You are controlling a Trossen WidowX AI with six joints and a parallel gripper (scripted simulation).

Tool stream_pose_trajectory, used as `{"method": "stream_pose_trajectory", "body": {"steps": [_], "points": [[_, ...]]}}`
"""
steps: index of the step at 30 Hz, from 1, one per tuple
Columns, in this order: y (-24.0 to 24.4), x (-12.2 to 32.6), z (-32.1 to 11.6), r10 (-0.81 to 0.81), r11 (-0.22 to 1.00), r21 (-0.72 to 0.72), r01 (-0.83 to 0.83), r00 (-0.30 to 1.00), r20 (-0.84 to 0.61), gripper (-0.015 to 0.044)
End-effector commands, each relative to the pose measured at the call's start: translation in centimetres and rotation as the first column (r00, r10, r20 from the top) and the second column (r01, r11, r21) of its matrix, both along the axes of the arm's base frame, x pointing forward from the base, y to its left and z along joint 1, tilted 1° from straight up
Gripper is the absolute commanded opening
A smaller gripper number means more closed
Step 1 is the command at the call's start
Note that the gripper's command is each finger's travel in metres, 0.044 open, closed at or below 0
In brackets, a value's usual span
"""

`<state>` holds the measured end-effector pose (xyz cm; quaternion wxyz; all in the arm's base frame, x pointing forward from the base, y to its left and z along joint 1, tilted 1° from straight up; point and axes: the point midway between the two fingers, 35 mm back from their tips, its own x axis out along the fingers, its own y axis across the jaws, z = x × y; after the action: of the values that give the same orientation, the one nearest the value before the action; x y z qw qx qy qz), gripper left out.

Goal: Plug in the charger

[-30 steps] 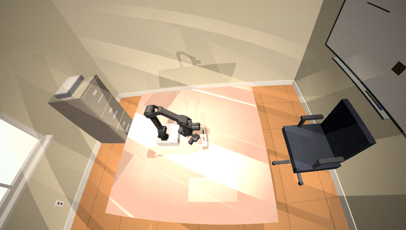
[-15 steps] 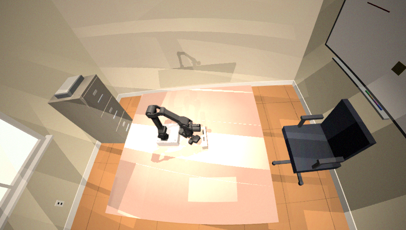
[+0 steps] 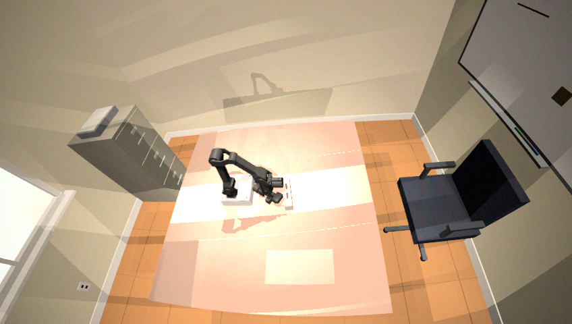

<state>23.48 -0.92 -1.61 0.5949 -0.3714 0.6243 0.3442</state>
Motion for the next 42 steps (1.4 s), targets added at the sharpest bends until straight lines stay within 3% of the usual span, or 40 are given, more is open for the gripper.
{"method": "stream_pose_trajectory", "body": {"steps": [1, 7, 19, 26, 29, 42], "points": [[0.1, -0.3, -1.0, 0.002, 1.000, 0.003, -0.002, 1.000, -0.009, 0.0440], [0.1, -0.3, -1.1, 0.002, 1.000, 0.003, -0.002, 1.000, -0.009, 0.0440], [0.0, -0.1, -0.8, 0.001, 1.000, 0.000, -0.001, 1.000, -0.003, 0.0125], [0.0, -0.1, -0.8, 0.001, 1.000, 0.000, -0.001, 1.000, -0.003, 0.0078], [0.0, -0.1, -0.3, 0.001, 1.000, 0.000, -0.001, 1.000, -0.004, 0.0000], [-0.1, -0.5, 4.7, 0.002, 1.000, 0.003, -0.002, 1.000, -0.009, 0.0000]]}}
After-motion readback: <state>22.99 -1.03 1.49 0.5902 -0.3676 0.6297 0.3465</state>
